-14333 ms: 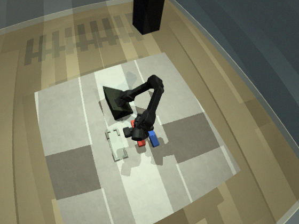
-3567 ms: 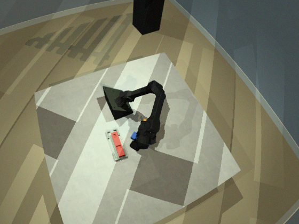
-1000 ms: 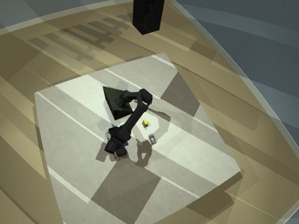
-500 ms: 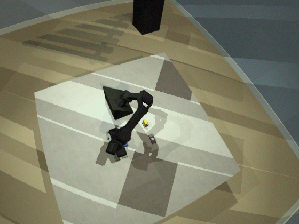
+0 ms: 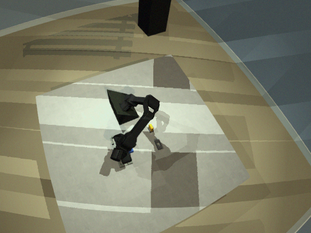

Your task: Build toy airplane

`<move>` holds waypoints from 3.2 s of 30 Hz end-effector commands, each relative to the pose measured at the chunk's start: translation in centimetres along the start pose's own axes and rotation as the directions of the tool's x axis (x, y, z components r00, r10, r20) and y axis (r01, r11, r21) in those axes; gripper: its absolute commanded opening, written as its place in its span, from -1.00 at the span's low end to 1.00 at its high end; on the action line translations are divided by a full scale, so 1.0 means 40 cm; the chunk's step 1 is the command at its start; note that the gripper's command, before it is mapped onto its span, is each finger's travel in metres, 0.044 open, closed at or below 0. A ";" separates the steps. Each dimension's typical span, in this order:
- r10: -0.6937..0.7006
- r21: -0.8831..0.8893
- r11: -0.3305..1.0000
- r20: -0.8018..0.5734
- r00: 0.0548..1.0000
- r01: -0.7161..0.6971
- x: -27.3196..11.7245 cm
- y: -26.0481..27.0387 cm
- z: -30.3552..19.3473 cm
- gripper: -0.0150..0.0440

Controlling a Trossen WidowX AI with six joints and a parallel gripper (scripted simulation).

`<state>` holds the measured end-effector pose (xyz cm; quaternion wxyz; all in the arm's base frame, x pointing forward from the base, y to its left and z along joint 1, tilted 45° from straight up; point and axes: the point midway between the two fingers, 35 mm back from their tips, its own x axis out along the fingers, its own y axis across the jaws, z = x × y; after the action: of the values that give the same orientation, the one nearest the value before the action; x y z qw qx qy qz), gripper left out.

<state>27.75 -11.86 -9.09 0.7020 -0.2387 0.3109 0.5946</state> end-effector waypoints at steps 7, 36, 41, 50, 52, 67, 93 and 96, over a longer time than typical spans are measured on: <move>0.000 0.000 1.000 0.000 1.000 0.000 0.000 0.000 0.000 -0.28; 0.000 0.003 1.000 -0.003 1.000 0.000 -0.106 -0.007 -0.005 1.00; 0.002 0.005 1.000 -0.001 1.000 -0.002 -0.216 0.000 -0.002 1.00; 0.002 0.236 0.972 -0.002 1.000 -0.001 -0.216 -0.010 -0.008 1.00; 0.002 0.417 0.909 -0.002 1.000 -0.001 -0.217 -0.010 -0.008 1.00; 0.001 0.999 0.044 -0.002 1.000 0.002 -0.220 -0.012 -0.009 1.00; 0.001 0.999 0.037 -0.009 1.000 0.009 -0.251 0.098 0.414 1.00; 0.003 0.999 0.037 -0.004 1.000 0.004 -0.240 0.154 0.495 1.00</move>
<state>25.45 -6.29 10.03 0.6759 0.3072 0.6364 0.2093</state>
